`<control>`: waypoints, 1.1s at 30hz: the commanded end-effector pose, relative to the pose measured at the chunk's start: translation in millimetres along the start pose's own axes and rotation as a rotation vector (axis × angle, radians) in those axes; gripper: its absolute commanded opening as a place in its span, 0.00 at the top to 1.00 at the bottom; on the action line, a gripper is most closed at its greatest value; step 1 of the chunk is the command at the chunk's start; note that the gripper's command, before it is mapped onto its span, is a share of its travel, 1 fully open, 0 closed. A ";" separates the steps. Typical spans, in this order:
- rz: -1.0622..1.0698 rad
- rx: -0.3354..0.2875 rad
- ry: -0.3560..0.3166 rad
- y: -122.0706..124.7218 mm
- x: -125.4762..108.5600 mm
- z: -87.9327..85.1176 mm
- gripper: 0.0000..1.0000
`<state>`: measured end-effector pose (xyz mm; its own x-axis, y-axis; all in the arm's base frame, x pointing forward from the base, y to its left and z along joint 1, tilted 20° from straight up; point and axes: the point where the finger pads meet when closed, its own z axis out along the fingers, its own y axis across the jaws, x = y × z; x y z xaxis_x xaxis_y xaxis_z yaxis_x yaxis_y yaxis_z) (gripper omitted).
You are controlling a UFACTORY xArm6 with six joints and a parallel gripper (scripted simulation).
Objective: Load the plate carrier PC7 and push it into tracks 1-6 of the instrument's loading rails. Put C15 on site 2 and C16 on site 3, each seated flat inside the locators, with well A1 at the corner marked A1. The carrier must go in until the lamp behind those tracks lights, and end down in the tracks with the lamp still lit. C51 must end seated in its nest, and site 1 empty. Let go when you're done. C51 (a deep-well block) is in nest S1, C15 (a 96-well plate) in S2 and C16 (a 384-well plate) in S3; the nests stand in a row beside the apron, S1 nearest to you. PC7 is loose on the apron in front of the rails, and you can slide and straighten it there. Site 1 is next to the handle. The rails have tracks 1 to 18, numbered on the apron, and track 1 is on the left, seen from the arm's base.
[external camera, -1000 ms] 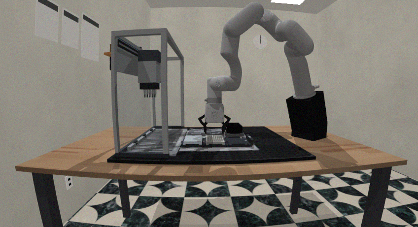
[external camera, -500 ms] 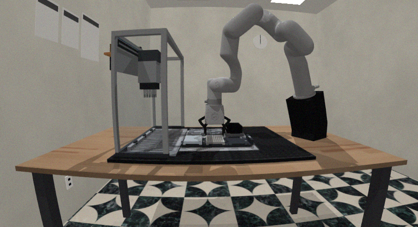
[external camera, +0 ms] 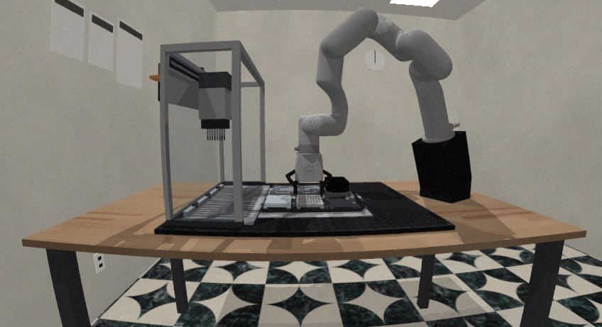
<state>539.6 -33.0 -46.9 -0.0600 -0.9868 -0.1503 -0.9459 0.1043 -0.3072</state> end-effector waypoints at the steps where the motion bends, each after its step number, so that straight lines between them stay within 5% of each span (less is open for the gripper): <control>1: 0.000 0.003 0.000 -1.4 0.0 1.7 0.00; 33: 0.000 0.003 0.000 -1.3 -9.0 3.0 0.00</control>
<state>541.2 -26.0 -49.5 -0.0598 -0.9868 -0.1507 -0.9457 0.1043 -0.3078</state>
